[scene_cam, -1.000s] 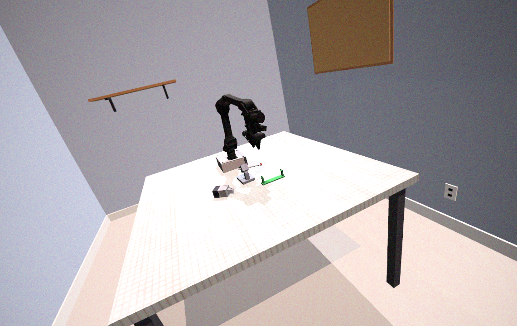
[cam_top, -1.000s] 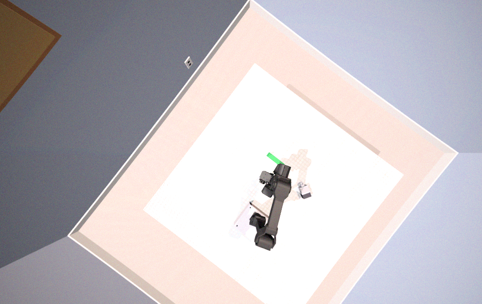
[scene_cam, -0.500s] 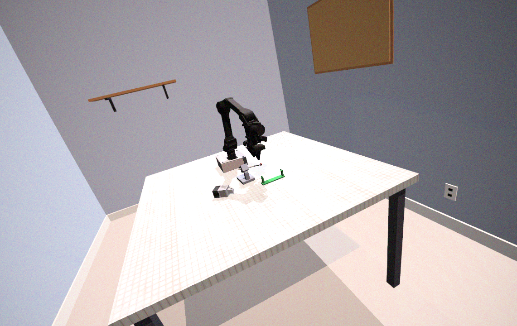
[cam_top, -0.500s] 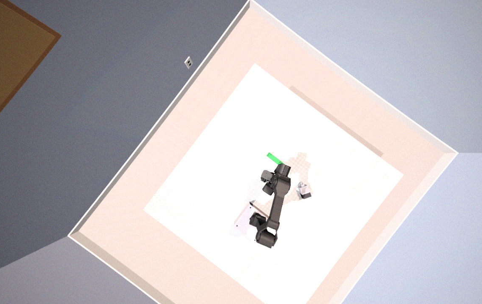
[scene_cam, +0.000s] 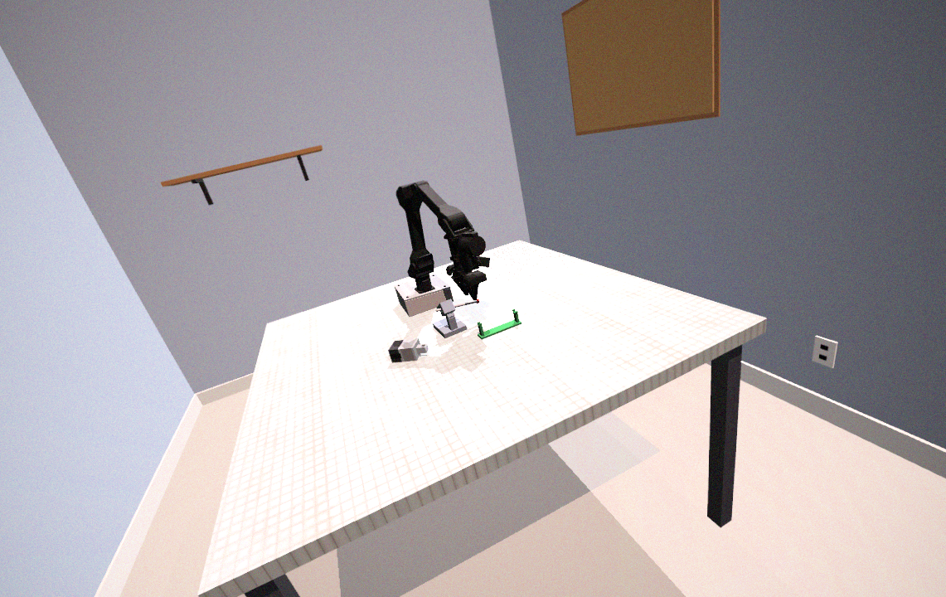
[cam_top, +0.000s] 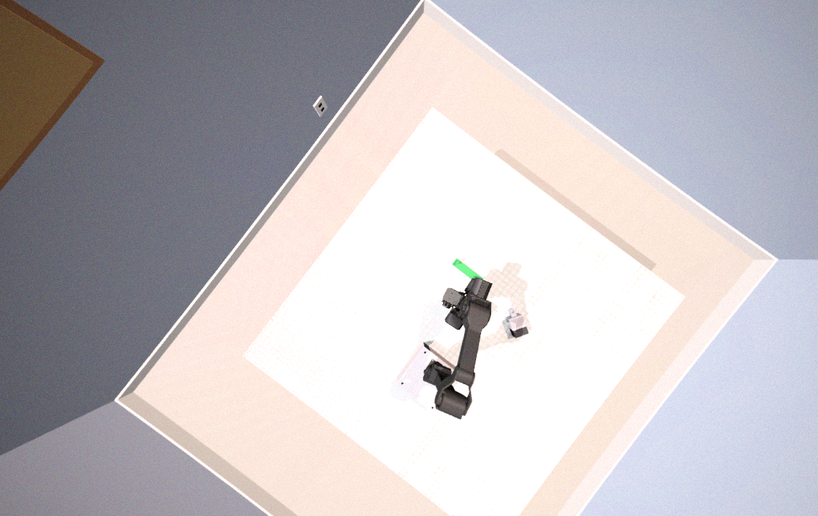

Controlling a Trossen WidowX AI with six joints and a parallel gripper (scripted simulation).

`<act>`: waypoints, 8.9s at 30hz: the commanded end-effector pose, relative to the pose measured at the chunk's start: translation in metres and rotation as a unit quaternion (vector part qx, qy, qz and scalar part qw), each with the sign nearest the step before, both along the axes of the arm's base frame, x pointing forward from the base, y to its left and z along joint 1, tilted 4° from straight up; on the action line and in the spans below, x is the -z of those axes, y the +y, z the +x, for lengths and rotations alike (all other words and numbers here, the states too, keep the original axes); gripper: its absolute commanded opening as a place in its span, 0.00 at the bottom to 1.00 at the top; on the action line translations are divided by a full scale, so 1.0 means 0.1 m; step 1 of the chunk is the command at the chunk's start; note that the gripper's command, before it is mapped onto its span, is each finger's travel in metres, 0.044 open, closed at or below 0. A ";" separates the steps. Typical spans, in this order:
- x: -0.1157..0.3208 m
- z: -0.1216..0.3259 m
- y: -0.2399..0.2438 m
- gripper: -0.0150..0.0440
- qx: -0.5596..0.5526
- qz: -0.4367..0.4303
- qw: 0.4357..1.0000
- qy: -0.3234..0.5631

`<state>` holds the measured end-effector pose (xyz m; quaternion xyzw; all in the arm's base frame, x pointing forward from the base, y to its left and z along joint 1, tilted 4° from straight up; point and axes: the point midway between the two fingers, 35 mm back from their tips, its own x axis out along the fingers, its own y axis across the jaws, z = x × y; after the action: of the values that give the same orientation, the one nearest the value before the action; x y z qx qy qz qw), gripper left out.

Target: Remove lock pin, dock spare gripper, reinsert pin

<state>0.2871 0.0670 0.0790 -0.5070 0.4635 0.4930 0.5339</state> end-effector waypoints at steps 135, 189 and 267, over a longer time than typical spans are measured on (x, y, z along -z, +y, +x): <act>0.25 0.01 0.58 0.25 -0.003 0.082 0.997 0.011; 0.01 -0.07 0.75 0.25 -0.003 0.075 0.997 0.033; 0.19 1.23 1.28 0.25 0.027 0.082 0.996 0.026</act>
<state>0.4100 0.1940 0.0656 -0.4372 0.4476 0.5285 0.5737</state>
